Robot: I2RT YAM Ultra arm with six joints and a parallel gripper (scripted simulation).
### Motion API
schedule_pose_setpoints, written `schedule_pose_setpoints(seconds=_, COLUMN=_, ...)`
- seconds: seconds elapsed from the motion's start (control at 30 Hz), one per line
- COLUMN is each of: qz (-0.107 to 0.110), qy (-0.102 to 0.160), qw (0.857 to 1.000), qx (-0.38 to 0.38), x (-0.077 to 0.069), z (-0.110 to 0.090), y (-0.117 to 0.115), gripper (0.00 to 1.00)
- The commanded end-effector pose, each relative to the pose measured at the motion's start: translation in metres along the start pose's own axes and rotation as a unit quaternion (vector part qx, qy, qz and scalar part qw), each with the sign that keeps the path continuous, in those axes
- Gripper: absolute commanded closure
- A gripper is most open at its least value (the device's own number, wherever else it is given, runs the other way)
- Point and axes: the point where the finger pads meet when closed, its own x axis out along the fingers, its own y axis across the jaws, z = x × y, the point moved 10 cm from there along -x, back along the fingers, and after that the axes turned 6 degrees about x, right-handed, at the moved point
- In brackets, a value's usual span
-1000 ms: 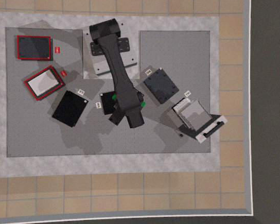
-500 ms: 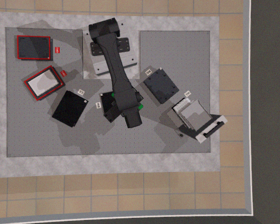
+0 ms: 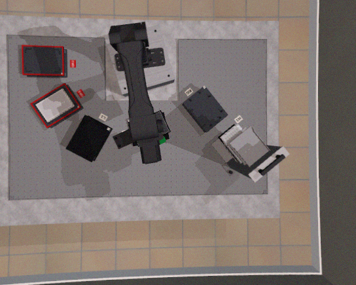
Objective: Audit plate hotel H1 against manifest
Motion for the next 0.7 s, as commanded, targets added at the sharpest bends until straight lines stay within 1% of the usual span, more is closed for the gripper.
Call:
schedule_pose_setpoints(seconds=0.0, qz=0.016, qy=-0.003, qw=0.999, qx=0.046, x=-0.008, z=0.008, y=-0.006, gripper=0.14)
schedule_pose_setpoints(seconds=0.1, qz=0.016, qy=-0.002, qw=0.997, qx=0.081, x=-0.008, z=0.017, y=-0.009, gripper=0.14)
schedule_pose_setpoints(seconds=0.17, qz=0.016, qy=-0.002, qw=0.994, qx=0.104, x=-0.008, z=0.017, y=-0.009, gripper=0.14)
schedule_pose_setpoints(seconds=0.23, qz=0.016, qy=-0.002, qw=0.994, qx=0.104, x=-0.008, z=0.017, y=-0.009, gripper=0.14)
schedule_pose_setpoints(seconds=0.3, qz=0.016, qy=-0.002, qw=0.993, qx=0.116, x=-0.003, z=0.017, y=-0.009, gripper=0.14)
schedule_pose_setpoints(seconds=0.67, qz=0.016, qy=-0.002, qw=0.993, qx=0.116, x=0.026, z=0.017, y=-0.005, gripper=0.14)
